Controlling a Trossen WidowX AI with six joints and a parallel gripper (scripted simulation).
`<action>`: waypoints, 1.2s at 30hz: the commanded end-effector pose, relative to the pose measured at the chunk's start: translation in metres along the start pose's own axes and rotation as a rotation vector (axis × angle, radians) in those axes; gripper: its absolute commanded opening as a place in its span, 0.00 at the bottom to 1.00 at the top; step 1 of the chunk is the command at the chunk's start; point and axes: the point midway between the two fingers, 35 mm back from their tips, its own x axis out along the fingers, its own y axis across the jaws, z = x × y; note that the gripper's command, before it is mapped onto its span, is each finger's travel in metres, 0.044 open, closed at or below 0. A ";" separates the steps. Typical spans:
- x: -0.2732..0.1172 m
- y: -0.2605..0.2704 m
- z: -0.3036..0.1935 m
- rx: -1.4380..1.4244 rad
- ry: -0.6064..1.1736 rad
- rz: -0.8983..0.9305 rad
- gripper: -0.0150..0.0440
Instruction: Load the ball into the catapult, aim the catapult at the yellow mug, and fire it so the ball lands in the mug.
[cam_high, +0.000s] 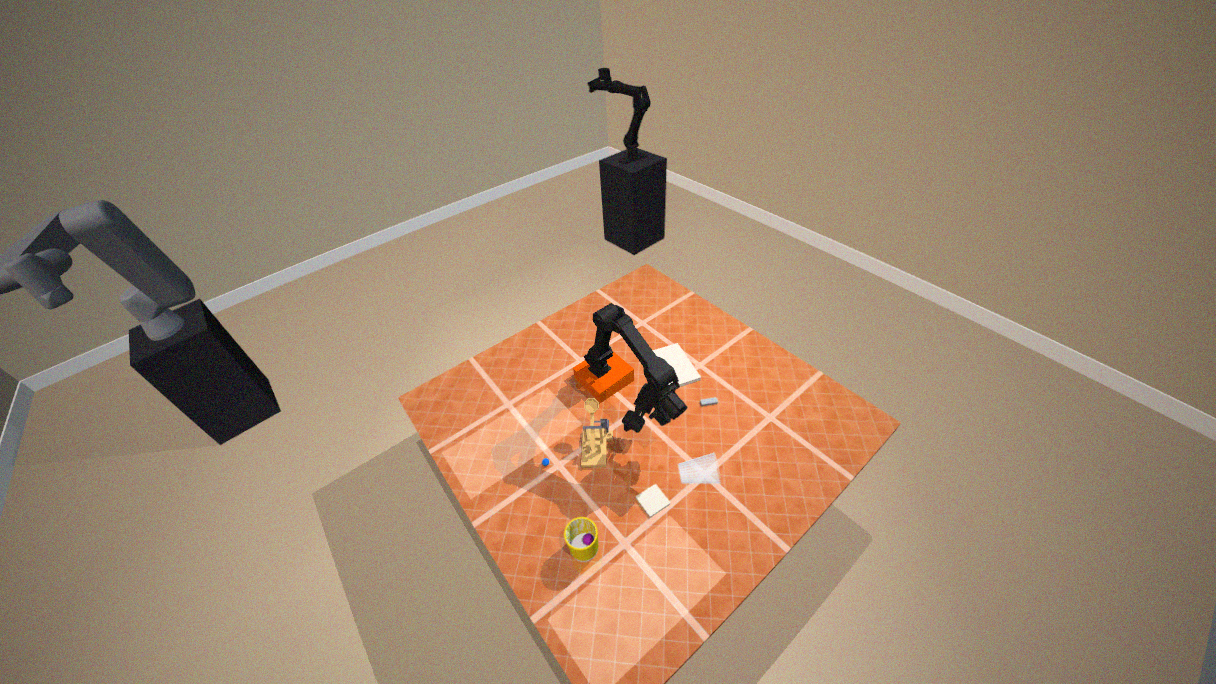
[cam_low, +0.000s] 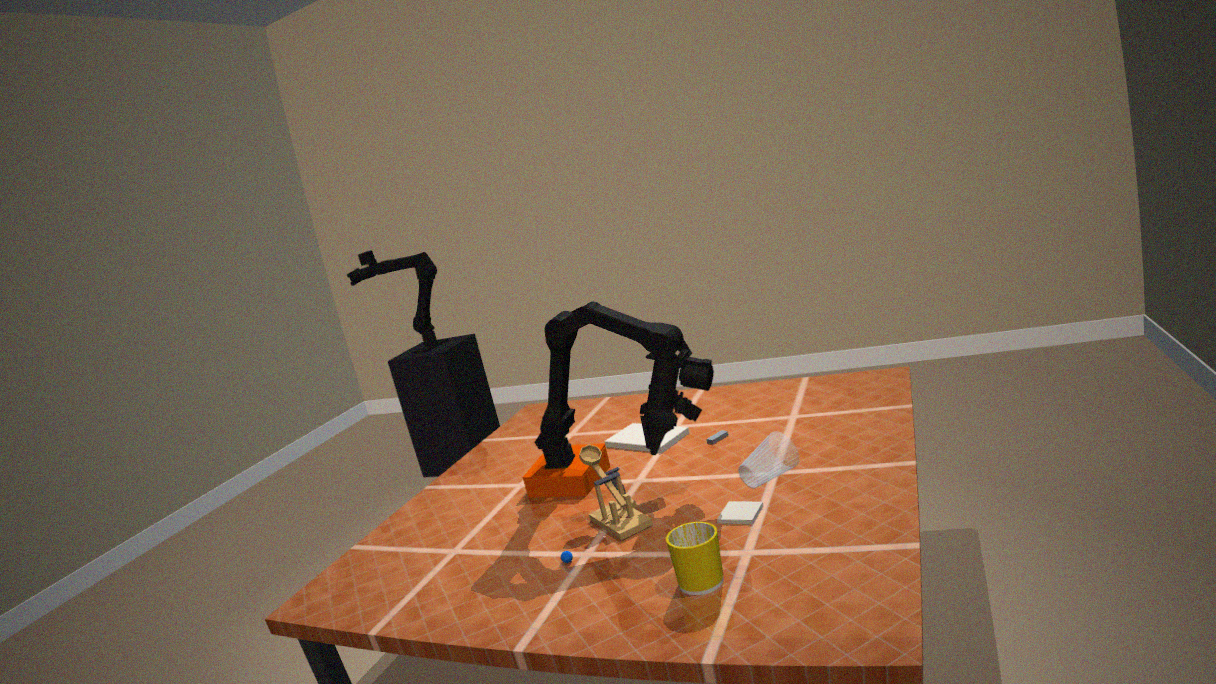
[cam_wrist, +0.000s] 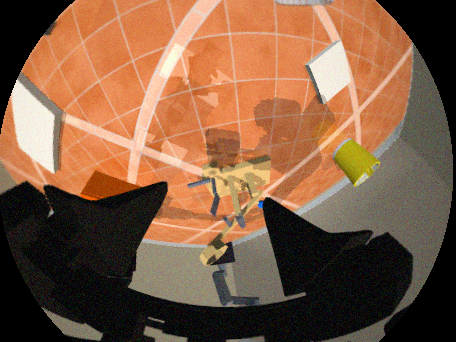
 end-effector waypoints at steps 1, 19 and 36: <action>-0.003 -0.017 0.007 0.118 -0.064 0.018 1.00; -0.019 -0.116 0.015 0.656 -0.353 0.075 1.00; -0.044 -0.227 -0.018 1.129 -0.643 0.085 1.00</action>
